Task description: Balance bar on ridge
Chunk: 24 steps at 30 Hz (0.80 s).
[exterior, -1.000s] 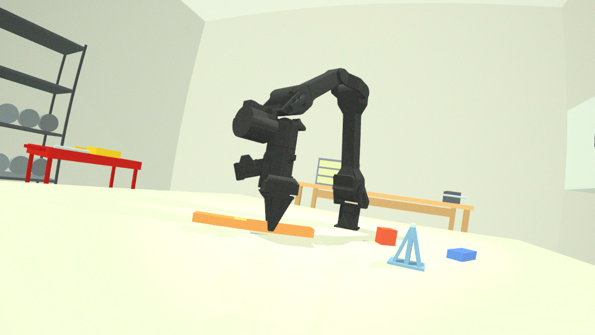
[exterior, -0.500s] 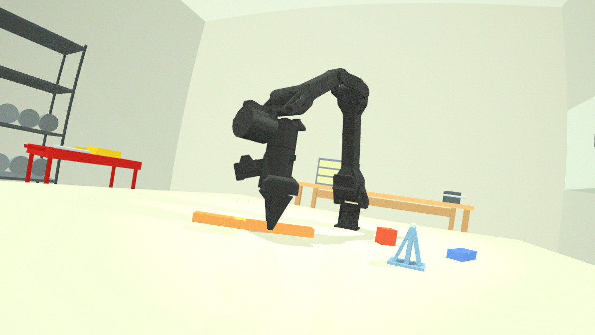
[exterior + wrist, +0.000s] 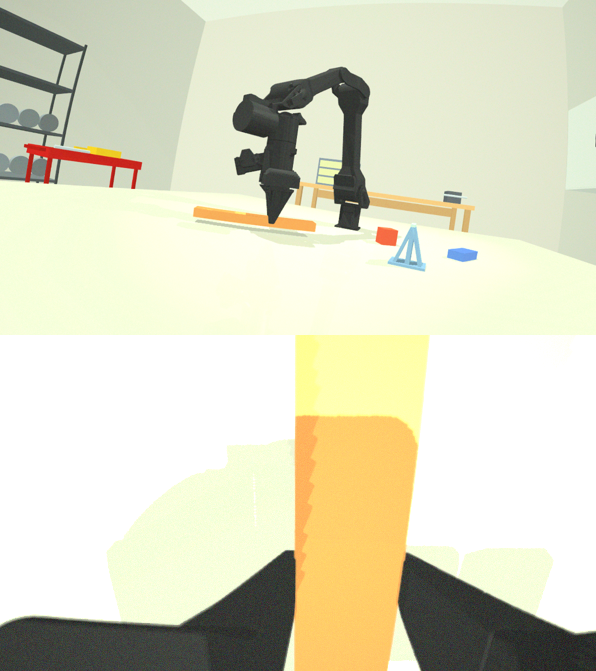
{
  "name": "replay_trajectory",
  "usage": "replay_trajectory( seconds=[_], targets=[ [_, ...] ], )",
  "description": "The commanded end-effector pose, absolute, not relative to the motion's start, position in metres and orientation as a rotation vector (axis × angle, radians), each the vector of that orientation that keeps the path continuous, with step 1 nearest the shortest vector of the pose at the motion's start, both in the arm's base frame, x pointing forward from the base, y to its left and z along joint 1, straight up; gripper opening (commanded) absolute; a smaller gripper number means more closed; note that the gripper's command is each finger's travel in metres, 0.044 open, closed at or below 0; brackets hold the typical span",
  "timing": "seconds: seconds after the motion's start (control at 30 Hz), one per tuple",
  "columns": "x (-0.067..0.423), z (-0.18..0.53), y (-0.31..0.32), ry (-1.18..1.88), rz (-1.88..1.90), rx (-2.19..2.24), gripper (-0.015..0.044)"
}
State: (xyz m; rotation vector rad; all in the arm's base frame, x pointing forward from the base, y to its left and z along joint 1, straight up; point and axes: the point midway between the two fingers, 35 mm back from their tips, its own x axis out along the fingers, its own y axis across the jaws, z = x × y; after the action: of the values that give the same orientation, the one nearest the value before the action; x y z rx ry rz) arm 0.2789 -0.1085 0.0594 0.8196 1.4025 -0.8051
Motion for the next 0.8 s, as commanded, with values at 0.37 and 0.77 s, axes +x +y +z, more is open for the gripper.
replay_trajectory(
  seconds=[0.37, 0.77],
  targets=[
    [0.283, 0.099, -0.111, 1.389, -0.803, 0.815, 0.0000],
    [0.281, 0.130, -0.110, 1.389, -0.804, 0.812, 0.0000]
  ],
)
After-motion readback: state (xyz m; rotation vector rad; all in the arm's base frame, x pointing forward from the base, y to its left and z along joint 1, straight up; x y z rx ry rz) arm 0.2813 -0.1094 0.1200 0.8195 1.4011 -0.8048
